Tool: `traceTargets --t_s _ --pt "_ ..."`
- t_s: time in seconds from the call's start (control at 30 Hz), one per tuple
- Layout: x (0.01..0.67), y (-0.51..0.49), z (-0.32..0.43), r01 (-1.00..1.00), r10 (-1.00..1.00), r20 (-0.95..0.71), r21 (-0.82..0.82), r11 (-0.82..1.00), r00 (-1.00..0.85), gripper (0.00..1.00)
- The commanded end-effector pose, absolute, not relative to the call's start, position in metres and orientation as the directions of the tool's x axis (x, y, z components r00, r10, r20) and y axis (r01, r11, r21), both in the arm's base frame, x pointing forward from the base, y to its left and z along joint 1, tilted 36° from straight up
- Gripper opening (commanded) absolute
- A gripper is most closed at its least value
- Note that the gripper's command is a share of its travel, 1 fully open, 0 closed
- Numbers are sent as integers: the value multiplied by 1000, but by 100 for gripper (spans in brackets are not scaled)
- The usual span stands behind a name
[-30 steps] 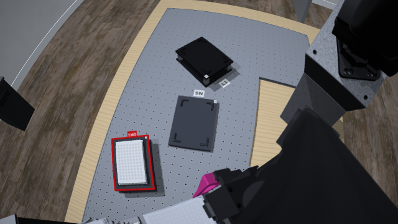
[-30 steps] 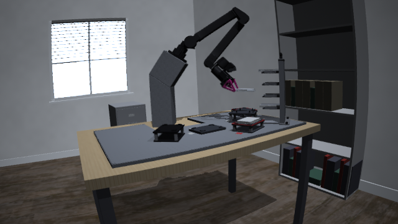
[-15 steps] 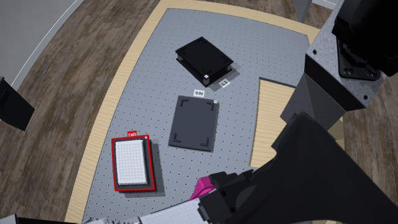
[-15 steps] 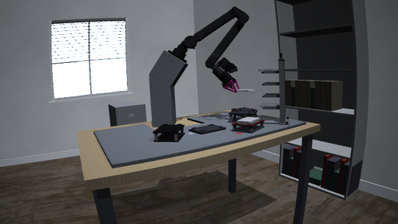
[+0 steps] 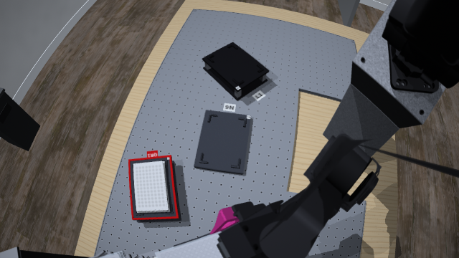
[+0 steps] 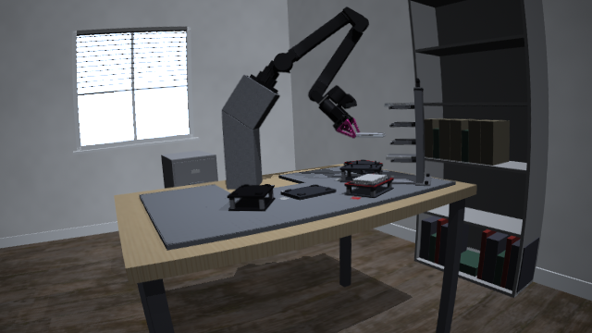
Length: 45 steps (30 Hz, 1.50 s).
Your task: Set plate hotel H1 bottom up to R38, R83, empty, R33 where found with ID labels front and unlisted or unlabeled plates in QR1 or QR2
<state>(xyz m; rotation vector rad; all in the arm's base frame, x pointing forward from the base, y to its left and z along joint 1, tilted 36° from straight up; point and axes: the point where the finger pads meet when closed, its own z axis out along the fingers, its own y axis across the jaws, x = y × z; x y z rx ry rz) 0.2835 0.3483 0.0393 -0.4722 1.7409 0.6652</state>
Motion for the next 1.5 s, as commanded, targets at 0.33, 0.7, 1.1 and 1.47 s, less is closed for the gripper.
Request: traceTargets --t_s 0.33,0.7,1.1,1.47 --pt "299 352 57 -619 38 -970 184 764 -242 86" --pt "306 356 62 -619 38 -970 184 764 -241 86" --pt "313 361 67 -619 39 -970 184 764 -241 86" --pt "322 366 73 -618 39 -970 184 764 -240 86"
